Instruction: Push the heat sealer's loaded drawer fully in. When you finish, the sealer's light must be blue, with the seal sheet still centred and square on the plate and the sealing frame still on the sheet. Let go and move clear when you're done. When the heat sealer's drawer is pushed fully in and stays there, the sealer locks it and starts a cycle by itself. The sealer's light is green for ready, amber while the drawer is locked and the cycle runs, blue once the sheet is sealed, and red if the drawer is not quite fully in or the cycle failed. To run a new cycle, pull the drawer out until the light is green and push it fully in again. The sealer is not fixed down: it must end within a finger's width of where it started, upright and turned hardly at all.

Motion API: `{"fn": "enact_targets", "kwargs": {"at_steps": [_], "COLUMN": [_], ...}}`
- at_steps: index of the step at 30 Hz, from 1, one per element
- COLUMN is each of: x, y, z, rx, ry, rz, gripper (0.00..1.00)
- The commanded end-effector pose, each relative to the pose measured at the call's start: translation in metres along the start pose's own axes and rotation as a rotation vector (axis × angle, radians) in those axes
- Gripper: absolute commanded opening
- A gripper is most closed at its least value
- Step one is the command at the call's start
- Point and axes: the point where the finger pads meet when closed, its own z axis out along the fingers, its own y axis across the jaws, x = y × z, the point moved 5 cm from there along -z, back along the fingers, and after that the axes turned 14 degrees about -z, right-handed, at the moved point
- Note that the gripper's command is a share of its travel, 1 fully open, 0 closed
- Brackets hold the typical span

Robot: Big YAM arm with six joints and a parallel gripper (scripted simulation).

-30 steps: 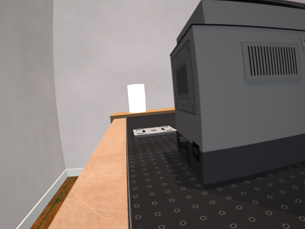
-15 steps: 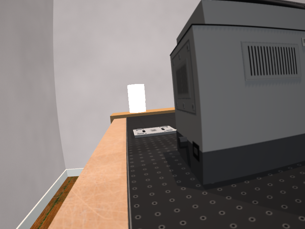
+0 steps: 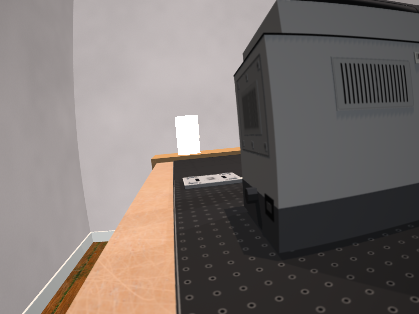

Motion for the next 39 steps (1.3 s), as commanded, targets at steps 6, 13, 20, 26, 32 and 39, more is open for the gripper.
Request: {"fn": "enact_targets", "kwargs": {"at_steps": [6,13,20,26,32,39], "x": [0.0015,0.0021,0.0024,0.0028,0.0029,0.003], "y": [-0.0088,-0.0111,-0.0121,-0.0136,-0.0141,-0.0144], "z": [0.0033,0.0038,0.005,0.0054,0.0069,0.0082], "rx": [-0.002,-0.002,-0.002,-0.002,-0.002,-0.002], "ry": [-0.006,-0.007,-0.007,-0.008,-0.006,-0.005], "rz": [0.015,0.017,0.016,0.018,0.016,0.014], "gripper": [0.0,0.0,0.0,0.0,0.0,0.0]}}
